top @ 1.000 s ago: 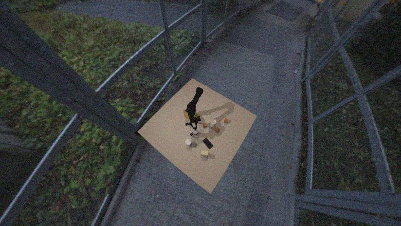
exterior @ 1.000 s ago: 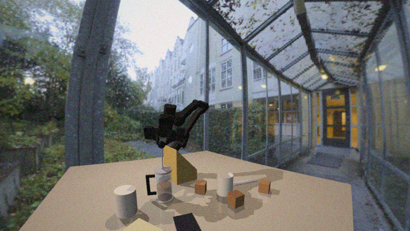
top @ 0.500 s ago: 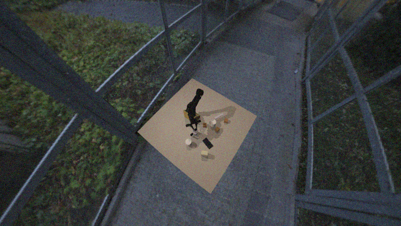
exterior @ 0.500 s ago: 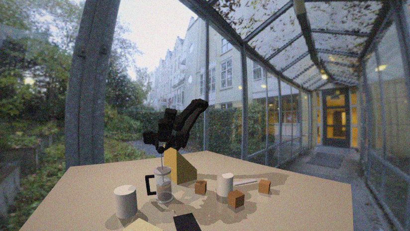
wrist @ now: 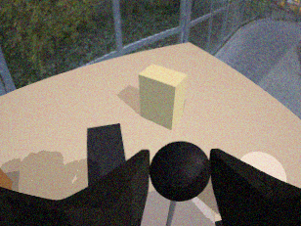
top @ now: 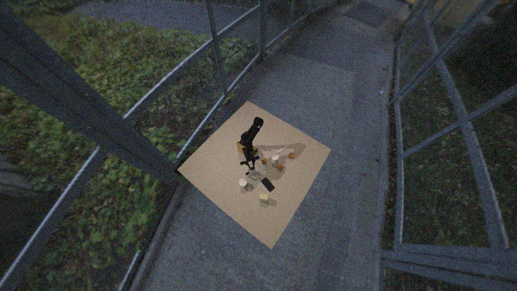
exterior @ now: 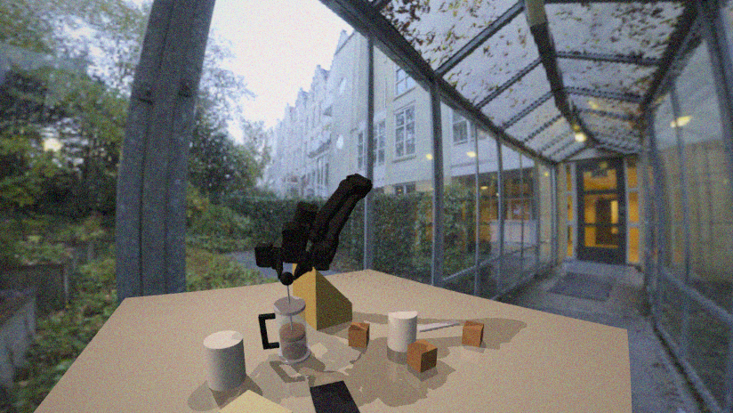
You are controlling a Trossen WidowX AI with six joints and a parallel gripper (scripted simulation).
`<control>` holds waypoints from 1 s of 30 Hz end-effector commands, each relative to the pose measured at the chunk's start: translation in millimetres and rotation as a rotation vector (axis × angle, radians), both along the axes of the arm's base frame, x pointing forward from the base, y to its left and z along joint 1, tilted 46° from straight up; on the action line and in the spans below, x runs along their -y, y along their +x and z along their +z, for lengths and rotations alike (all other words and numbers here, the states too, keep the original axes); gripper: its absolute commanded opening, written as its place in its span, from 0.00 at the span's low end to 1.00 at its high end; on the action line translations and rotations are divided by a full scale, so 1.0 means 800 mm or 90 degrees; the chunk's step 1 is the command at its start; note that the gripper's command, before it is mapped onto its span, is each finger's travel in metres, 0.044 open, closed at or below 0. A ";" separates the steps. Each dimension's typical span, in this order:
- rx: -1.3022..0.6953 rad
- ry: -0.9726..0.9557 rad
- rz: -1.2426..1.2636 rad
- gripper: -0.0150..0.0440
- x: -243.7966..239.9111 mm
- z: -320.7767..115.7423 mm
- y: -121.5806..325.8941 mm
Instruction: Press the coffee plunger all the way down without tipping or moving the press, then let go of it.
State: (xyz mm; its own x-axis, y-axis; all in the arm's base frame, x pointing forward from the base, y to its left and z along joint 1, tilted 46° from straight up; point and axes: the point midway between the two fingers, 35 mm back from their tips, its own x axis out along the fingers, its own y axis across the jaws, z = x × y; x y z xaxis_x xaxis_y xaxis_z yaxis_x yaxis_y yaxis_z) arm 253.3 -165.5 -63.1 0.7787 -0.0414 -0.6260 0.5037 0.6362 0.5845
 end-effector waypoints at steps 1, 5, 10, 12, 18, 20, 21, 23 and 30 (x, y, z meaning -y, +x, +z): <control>-0.034 0.048 0.015 0.47 -0.034 -0.026 -0.009; -0.033 0.049 0.015 0.47 -0.036 -0.031 -0.004; -0.032 0.049 0.015 0.47 -0.034 -0.033 0.001; -0.032 0.048 0.015 0.47 -0.033 -0.034 0.002; -0.031 0.048 0.015 0.47 -0.031 -0.034 0.004; -0.031 0.048 0.016 0.47 -0.030 -0.034 0.004; -0.031 0.048 0.016 0.47 -0.030 -0.034 0.004; -0.031 0.048 0.016 0.47 -0.030 -0.034 0.004; -0.031 0.048 0.016 0.47 -0.028 -0.035 0.006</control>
State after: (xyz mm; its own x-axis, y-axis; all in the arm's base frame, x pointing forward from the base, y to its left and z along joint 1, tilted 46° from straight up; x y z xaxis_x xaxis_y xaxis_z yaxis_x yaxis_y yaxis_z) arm 258.6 -149.6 -85.1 0.7568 -0.0039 -0.6536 0.5163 0.6168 0.5941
